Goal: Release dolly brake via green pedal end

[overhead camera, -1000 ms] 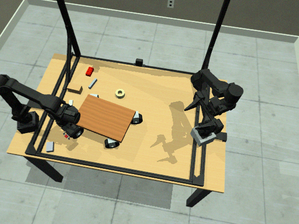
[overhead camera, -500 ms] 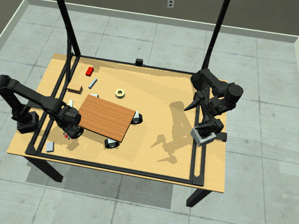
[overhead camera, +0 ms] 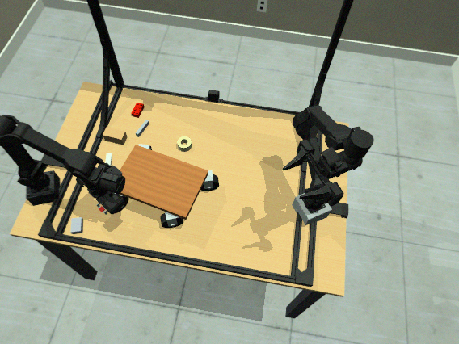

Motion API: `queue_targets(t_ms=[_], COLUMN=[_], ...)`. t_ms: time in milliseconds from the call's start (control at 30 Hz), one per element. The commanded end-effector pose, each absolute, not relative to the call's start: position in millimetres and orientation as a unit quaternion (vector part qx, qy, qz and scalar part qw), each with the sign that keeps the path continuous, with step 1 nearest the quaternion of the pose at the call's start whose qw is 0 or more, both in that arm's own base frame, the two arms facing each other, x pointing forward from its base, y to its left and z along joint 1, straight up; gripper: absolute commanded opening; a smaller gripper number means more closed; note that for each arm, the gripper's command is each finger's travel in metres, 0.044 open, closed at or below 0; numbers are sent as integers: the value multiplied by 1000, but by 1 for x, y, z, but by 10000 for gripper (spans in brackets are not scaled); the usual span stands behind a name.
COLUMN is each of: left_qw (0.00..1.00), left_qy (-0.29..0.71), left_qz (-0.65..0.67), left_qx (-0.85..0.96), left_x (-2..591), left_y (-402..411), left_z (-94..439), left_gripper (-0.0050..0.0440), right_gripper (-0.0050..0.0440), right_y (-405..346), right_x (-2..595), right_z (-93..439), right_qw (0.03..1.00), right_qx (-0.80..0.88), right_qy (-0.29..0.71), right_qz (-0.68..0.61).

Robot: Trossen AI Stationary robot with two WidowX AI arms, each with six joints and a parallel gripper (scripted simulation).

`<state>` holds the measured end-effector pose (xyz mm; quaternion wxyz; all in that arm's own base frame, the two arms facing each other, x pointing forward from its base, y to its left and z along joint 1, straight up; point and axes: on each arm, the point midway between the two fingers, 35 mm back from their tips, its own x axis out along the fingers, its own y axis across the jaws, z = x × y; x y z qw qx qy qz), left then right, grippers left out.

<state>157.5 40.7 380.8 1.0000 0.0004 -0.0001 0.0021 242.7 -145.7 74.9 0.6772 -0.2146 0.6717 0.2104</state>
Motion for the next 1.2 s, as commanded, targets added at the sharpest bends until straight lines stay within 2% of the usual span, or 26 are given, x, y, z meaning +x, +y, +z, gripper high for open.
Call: queue_targets(t_ms=[0, 767, 1000, 1033, 1167], left_qw=[1000, 1000, 1000, 1000, 1000], left_qy=[0, 0, 0, 0, 0], left_qz=[0, 0, 0, 0, 0], left_qx=[0, 0, 0, 0, 0], left_x=[158, 158, 158, 158, 158], left_y=[40, 40, 40, 40, 40], left_z=[381, 381, 381, 381, 381], left_gripper=[440, 440, 440, 440, 440], right_gripper=[0, 0, 0, 0, 0], right_y=[-145, -145, -144, -143, -143], right_x=[241, 242, 243, 240, 240], right_z=[70, 59, 125, 93, 93], right_qw=[674, 674, 674, 666, 666], right_qx=[-212, -212, -212, -203, -203], right_qy=[674, 674, 674, 683, 683], right_qz=[212, 212, 212, 222, 222])
